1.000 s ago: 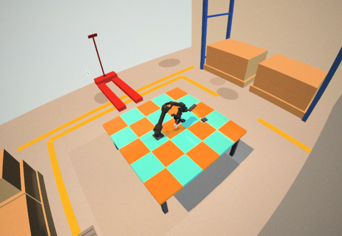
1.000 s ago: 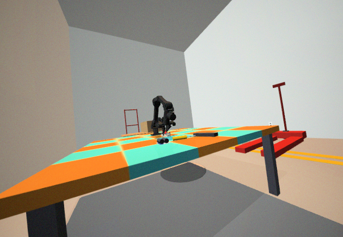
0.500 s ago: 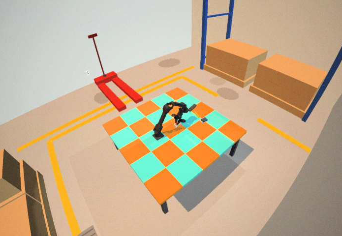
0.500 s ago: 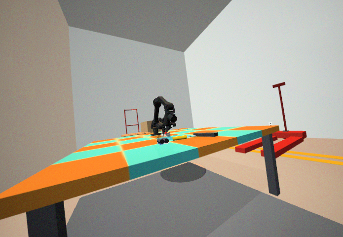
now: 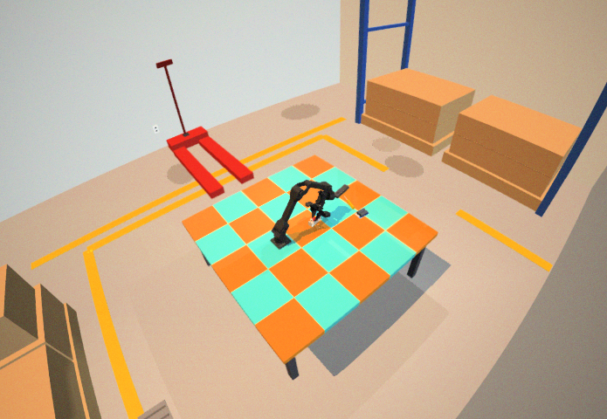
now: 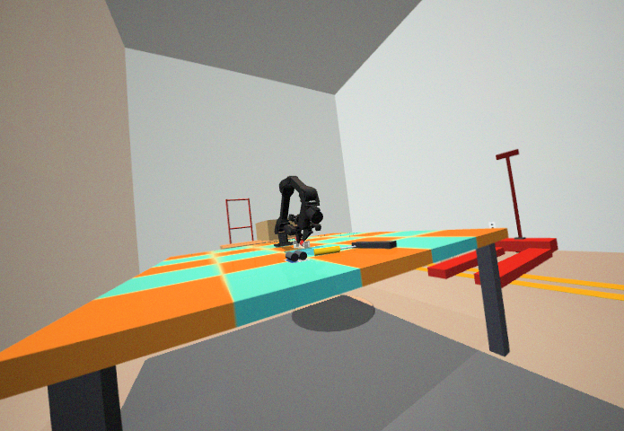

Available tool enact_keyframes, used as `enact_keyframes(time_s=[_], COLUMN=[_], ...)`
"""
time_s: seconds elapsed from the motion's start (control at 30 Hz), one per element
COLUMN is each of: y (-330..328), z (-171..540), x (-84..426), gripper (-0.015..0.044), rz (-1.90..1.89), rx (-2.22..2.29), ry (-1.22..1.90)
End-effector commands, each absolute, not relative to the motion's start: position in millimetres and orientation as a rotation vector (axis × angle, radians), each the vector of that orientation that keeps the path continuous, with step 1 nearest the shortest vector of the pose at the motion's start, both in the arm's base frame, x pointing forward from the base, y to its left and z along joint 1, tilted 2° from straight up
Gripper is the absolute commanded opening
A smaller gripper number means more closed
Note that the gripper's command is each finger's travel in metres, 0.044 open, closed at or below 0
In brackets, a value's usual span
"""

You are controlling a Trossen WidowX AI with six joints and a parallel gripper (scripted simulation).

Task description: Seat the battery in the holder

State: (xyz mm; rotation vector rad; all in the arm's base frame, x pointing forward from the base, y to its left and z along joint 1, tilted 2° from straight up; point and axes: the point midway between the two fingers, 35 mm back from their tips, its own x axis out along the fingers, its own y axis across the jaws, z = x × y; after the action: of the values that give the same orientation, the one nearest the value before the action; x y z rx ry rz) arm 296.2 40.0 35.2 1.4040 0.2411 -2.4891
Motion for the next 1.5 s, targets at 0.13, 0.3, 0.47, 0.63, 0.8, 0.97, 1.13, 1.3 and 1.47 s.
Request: enact_keyframes(time_s=[0.13,0.3,0.47,0.63,0.8,0.97,1.13,1.3,1.47], y=[42.8,43.4,44.0,44.4,44.8,45.0,45.0,44.9,44.7], z=[34.6,34.5,34.5,34.4,34.4,34.4,34.4,34.4,33.9], x=[304.6,306.5,308.4,309.7,310.9,311.4,311.4,311.4,310.9], gripper=[0.0084,0.0084,0.0084,0.0084,0.0084,0.0084,0.0084,0.0084,0.0084], rz=[-2.48,-2.48,-2.48,-2.479,-2.479,-2.479,-2.479,-2.478,-2.465], rx=[1.436,1.438,1.439,1.441,1.443,1.444,1.444,1.445,1.473], ry=[0.241,0.242,0.243,0.243,0.244,0.244,0.244,0.245,0.25])
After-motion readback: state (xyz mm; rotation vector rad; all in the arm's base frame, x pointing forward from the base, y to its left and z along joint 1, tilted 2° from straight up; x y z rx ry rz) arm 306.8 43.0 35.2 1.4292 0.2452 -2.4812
